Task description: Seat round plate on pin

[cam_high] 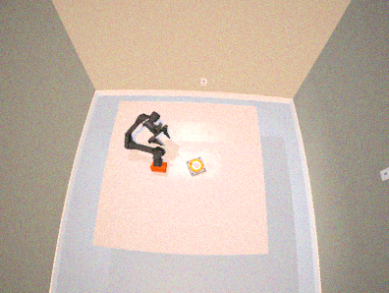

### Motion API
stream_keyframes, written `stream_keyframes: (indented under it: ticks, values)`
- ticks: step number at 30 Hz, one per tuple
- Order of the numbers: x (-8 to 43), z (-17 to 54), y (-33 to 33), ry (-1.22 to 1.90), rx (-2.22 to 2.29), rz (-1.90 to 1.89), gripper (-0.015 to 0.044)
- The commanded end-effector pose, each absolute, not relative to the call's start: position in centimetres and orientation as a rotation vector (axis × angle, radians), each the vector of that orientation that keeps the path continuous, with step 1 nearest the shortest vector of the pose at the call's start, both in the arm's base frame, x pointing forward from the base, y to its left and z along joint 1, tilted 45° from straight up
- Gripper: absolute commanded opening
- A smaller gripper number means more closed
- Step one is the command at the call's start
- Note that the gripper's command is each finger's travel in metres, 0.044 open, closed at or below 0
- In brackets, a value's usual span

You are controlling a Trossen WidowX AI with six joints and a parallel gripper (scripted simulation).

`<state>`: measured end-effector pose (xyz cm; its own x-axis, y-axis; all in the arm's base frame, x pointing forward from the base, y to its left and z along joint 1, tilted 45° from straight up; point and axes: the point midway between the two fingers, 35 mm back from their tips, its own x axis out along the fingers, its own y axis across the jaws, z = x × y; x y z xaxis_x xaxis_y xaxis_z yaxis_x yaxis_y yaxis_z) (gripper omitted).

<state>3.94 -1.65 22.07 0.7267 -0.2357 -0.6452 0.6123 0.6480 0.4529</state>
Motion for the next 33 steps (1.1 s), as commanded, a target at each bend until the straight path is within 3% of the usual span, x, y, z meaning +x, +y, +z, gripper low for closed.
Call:
stream_keyframes:
  ticks: [1,15,33]
  values:
    - [4.0,22.1,-1.6,0.588,0.711,-0.513,0.0374]
    - [12.3,21.3,-1.1,1.091,0.561,-0.278,0.0006]
    - [21.6,15.7,-2.8,1.401,0.557,0.216,0.0]
